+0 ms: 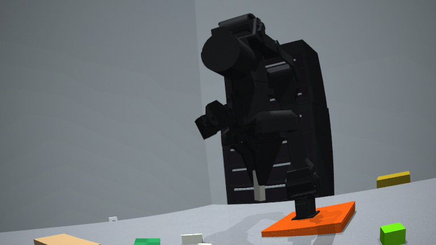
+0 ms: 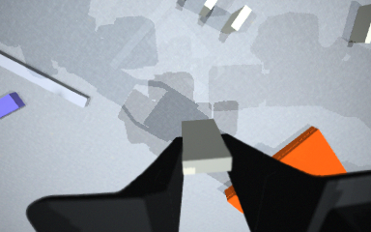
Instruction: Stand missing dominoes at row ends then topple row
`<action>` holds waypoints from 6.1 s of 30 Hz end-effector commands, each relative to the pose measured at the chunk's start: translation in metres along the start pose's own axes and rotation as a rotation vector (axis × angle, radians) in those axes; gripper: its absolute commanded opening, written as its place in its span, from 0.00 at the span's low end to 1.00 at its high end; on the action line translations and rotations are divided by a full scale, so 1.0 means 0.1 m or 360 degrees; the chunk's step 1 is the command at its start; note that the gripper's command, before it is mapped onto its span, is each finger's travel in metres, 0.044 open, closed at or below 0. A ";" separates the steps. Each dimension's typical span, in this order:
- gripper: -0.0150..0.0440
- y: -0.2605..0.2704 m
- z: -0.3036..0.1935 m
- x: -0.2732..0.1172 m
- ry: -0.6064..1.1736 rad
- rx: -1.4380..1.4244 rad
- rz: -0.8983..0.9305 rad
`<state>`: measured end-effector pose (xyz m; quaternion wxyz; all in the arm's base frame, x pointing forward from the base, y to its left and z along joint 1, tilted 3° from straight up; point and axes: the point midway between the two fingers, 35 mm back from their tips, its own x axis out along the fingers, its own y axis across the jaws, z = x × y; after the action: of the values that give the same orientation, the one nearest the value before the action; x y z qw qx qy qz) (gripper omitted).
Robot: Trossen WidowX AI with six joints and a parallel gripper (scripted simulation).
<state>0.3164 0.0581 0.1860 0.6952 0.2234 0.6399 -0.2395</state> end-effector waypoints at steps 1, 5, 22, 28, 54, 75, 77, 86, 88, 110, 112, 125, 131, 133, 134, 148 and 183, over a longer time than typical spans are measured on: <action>0.44 -0.20 0.16 -0.01 0.0004 -0.0290 -0.0002; 0.44 -0.45 0.35 -0.01 0.0005 -0.0743 -0.0004; 0.44 -0.89 0.63 -0.02 0.0001 -0.1468 -0.0014; 0.44 -0.87 0.66 0.13 0.0001 -0.1468 -0.0014; 0.44 -0.90 0.64 1.26 0.0001 -0.1468 -0.0015; 0.79 -0.90 0.63 1.29 0.0001 -0.1468 -0.0015; 0.88 -0.90 0.63 1.29 0.0001 -0.1468 -0.0015; 1.00 -0.85 0.70 0.90 -0.0022 -0.1489 -0.0022; 1.00 -0.84 0.71 0.60 -0.0026 -0.1491 -0.0024; 1.00 -2.54 1.02 0.69 -0.0014 0.0119 -0.0040; 1.00 -2.56 1.02 0.70 -0.0014 0.0140 -0.0041; 1.00 -2.59 1.02 1.34 -0.0014 0.0140 -0.0041; 1.00 -2.62 1.01 1.39 -0.0014 0.0139 -0.0042; 1.00 -2.62 1.01 1.43 -0.0014 0.0139 -0.0042; 1.00 -2.62 1.01 1.44 -0.0014 0.0139 -0.0042; 0.78 -2.62 1.01 1.50 -0.0014 0.0139 -0.0042; 0.29 -2.62 1.09 -0.06 -0.0015 0.0139 -0.0042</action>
<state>0.2412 -0.2168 0.1858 0.6852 0.2440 0.6260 -0.2812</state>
